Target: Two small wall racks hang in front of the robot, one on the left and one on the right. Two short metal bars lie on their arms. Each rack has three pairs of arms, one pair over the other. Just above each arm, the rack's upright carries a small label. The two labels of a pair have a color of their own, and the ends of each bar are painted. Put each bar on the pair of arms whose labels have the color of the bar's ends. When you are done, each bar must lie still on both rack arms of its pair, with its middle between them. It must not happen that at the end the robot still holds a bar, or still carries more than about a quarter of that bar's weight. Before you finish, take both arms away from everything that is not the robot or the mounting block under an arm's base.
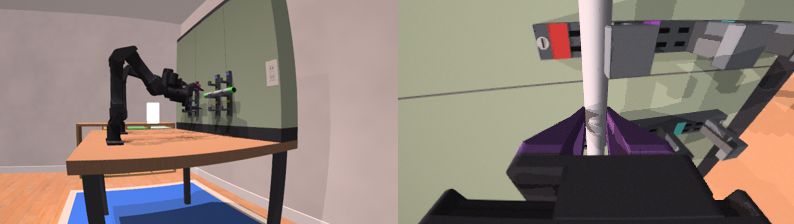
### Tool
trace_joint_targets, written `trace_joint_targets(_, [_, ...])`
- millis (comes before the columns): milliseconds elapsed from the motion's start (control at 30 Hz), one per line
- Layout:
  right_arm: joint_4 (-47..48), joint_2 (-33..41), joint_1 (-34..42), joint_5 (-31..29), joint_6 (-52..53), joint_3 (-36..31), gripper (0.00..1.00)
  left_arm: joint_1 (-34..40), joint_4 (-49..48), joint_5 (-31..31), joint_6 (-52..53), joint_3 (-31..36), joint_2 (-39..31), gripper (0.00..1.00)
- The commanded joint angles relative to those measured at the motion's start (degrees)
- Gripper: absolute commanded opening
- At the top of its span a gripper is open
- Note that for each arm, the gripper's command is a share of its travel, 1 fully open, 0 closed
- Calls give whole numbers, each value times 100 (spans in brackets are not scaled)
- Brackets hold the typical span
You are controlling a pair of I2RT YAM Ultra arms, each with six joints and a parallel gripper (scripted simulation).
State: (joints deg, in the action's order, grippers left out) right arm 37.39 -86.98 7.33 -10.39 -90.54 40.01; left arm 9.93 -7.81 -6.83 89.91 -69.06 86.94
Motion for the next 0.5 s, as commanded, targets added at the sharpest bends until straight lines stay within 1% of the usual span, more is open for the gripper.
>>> trace_joint_targets(0, [-8, 203, 36, -39, 74, 19, 100, 57, -641, -23, -19, -113, -216, 0])
trace_joint_targets(467, [-9, 204, 36, -39, 74, 19, 100, 57, -735, -24, -19, -25, -210, 0])
